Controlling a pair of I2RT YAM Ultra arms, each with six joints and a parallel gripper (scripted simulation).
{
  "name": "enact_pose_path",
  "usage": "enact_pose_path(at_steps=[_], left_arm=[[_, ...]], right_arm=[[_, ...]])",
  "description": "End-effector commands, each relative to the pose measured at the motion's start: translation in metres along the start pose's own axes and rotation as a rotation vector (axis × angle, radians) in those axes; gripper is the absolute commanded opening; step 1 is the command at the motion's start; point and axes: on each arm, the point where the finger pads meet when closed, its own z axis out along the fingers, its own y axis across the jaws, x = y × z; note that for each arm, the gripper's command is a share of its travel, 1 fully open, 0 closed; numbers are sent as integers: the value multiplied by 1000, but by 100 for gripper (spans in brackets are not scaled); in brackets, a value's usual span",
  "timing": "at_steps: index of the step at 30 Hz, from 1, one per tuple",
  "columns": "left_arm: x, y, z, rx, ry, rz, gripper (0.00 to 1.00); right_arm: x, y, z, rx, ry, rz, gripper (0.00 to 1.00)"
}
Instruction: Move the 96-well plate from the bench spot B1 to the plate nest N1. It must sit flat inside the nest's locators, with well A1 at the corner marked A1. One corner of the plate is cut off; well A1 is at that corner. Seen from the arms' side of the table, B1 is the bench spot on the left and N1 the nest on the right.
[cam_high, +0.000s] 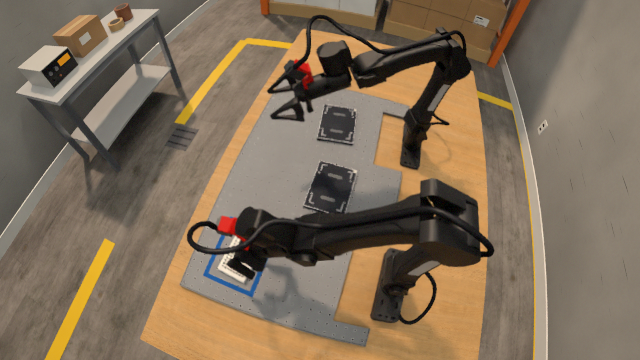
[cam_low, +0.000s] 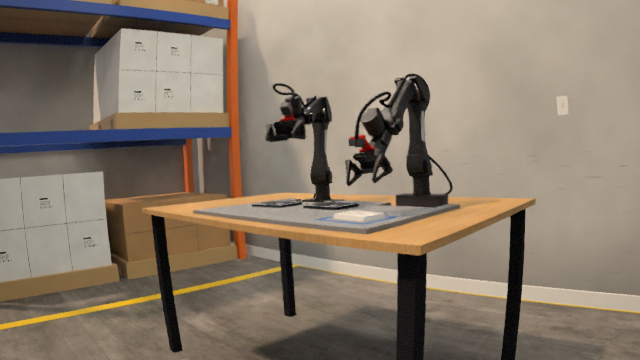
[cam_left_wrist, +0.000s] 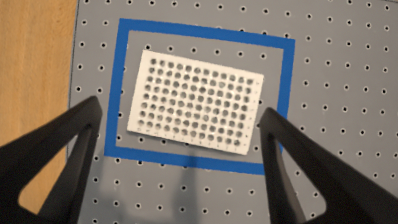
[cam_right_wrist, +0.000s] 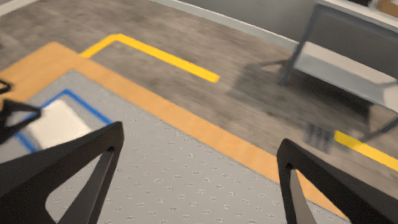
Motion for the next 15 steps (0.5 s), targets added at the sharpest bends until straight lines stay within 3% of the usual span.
enact_pose_path(at_steps=[1,6,11,15], left_arm=[[-21,10,-1,-28,-53,-12,100],[-21,10,-1,-28,-52,-13,100],[-22,10,-1,-28,-54,-14,100],[-21,10,-1,-28,-53,-14,100]], right_arm=[[9,42,-18,-62,29,9,100],[14,132,-55,-266,26,-35,100],[18,170,-79,-363,23,-56,100],[19,179,-86,-387,21,-62,100]])
